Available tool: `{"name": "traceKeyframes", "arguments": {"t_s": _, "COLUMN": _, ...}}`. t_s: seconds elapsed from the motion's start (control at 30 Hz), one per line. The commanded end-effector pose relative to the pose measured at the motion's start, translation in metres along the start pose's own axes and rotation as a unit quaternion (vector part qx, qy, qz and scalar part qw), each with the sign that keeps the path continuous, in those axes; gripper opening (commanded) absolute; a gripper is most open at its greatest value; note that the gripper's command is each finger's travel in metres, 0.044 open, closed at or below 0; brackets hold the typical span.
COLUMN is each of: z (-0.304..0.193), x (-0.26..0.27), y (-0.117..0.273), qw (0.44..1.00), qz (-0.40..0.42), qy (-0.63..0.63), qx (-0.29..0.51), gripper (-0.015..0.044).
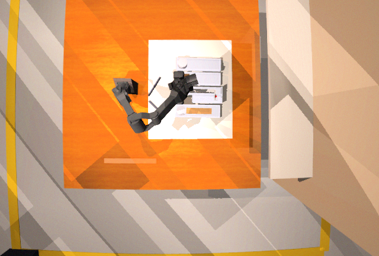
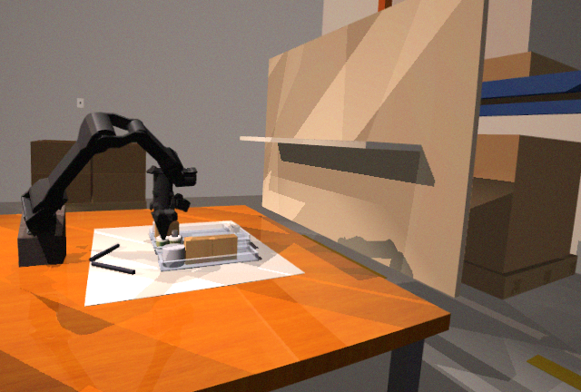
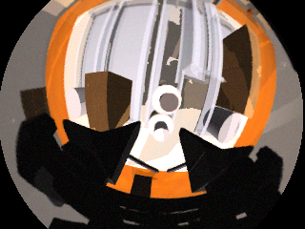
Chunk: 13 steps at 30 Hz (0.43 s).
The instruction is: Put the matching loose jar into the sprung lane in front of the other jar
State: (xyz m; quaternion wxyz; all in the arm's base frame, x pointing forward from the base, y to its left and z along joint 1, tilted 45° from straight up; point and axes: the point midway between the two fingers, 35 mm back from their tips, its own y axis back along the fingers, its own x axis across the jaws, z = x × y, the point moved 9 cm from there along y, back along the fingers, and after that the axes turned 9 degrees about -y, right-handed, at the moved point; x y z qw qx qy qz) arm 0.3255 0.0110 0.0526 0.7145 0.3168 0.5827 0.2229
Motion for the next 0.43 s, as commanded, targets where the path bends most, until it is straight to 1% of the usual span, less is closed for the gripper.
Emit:
{"name": "traceKeyframes", "arguments": {"t_s": 0.0, "z": -0.002, "x": 0.000, "y": 0.003, "qw": 1.000, "qz": 0.002, "qy": -0.004, "qx": 0.000, "gripper": 0.0277}}
{"name": "traceKeyframes", "arguments": {"t_s": 0.4, "z": -0.041, "x": -0.005, "y": 0.004, "qw": 1.000, "qz": 0.002, "qy": -0.003, "qx": 0.001, "gripper": 0.0277}}
